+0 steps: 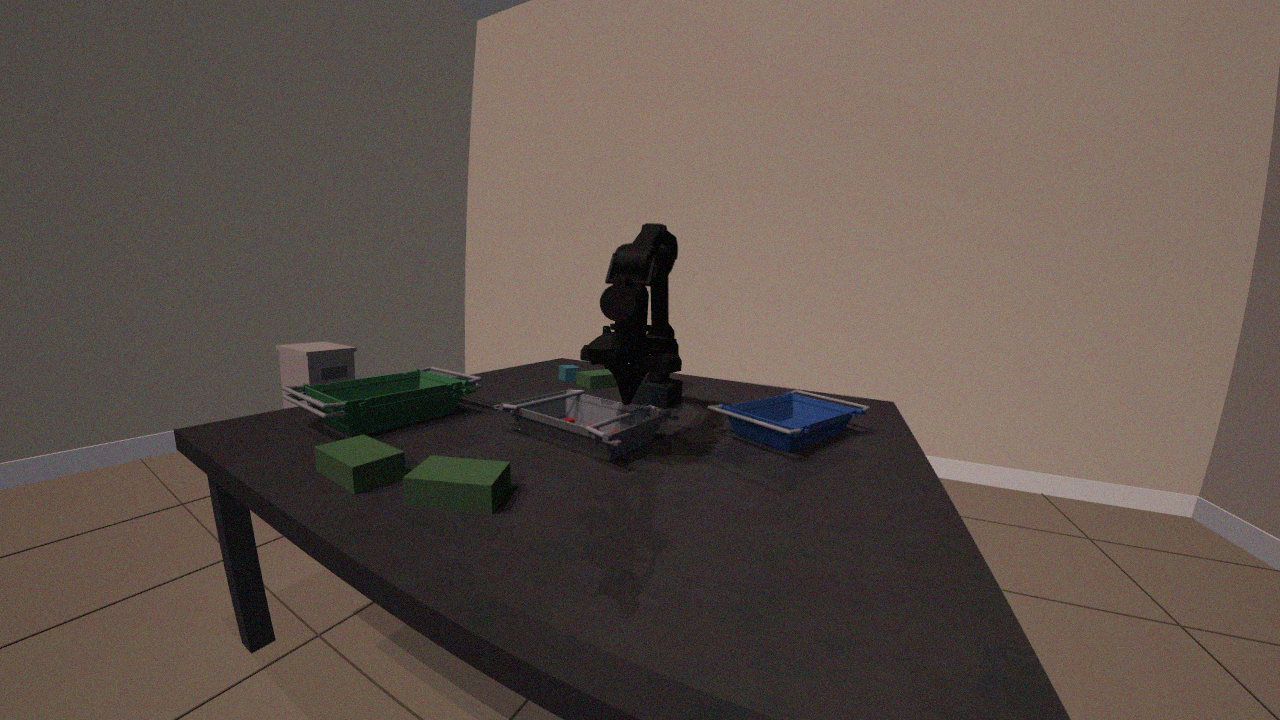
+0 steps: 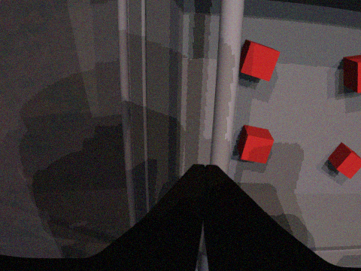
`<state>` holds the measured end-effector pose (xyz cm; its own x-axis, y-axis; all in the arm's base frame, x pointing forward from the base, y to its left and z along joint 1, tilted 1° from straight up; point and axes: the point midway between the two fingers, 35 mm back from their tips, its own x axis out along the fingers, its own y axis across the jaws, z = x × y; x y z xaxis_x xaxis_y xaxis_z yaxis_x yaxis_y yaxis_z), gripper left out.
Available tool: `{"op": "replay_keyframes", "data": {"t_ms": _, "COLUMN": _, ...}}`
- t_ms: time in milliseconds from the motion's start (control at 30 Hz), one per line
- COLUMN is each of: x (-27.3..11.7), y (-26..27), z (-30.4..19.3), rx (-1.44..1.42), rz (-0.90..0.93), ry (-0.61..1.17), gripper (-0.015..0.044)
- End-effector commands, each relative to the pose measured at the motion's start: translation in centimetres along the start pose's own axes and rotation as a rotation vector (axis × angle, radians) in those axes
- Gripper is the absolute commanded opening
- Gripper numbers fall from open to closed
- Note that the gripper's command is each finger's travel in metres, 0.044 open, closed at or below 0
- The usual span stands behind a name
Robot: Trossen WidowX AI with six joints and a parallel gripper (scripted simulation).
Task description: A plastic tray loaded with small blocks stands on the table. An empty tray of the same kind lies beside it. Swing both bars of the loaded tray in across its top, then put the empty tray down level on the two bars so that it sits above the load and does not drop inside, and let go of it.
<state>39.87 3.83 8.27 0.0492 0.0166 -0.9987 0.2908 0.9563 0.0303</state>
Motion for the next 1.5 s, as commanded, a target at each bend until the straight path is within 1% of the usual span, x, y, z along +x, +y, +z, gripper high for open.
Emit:
{"op": "replay_keyframes", "data": {"t_ms": 0, "x": 0.0, "y": 0.0, "z": 0.0, "rx": 0.0, "rz": 0.0, "ry": 0.0, "gripper": 0.0}}
{"op": "replay_keyframes", "data": {"t_ms": 1333, "x": 0.0, "y": 0.0, "z": 0.0, "rx": 0.0, "rz": 0.0, "ry": 0.0, "gripper": 0.0}}
{"op": "replay_keyframes", "data": {"t_ms": 1467, "x": 0.0, "y": 0.0, "z": 0.0, "rx": 0.0, "rz": 0.0, "ry": 0.0, "gripper": 0.0105}}
